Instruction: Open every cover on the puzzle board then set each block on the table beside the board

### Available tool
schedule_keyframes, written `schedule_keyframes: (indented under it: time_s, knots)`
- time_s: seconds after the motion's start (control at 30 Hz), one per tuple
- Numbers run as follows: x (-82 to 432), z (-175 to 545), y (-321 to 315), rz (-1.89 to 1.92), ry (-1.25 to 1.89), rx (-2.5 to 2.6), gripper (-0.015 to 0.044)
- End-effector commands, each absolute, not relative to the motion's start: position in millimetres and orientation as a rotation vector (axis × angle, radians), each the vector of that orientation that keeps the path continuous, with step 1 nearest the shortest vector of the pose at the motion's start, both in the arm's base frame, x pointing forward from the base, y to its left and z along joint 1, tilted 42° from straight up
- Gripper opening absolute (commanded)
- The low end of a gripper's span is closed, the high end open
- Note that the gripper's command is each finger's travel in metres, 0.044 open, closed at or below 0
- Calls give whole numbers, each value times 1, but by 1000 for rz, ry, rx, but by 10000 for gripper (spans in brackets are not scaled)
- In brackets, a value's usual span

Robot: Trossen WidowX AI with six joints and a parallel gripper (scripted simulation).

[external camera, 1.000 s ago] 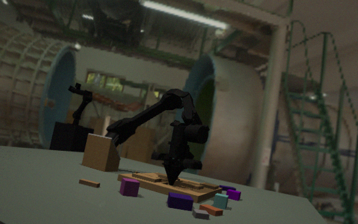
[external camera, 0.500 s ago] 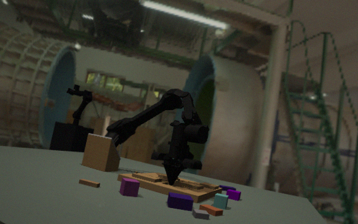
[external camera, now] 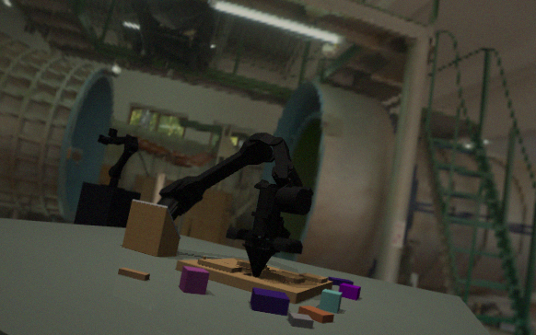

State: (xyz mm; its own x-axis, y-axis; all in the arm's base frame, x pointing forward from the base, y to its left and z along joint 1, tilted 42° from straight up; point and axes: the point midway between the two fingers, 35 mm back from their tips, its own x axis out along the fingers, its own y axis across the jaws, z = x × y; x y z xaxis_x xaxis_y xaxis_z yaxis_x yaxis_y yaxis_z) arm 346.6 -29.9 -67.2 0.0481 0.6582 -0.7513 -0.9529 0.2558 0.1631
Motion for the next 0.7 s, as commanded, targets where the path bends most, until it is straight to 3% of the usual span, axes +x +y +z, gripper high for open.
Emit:
schedule_keyframes:
  time_s: [0.0,0.37,0.53,0.67]
  knots:
    - [346,-67,-28,1291,839,-429,0]
    - [347,-60,-38,1287,843,-427,0]
    - [346,-47,-50,1286,846,-425,131]
    - [345,-28,-68,1286,847,-425,144]
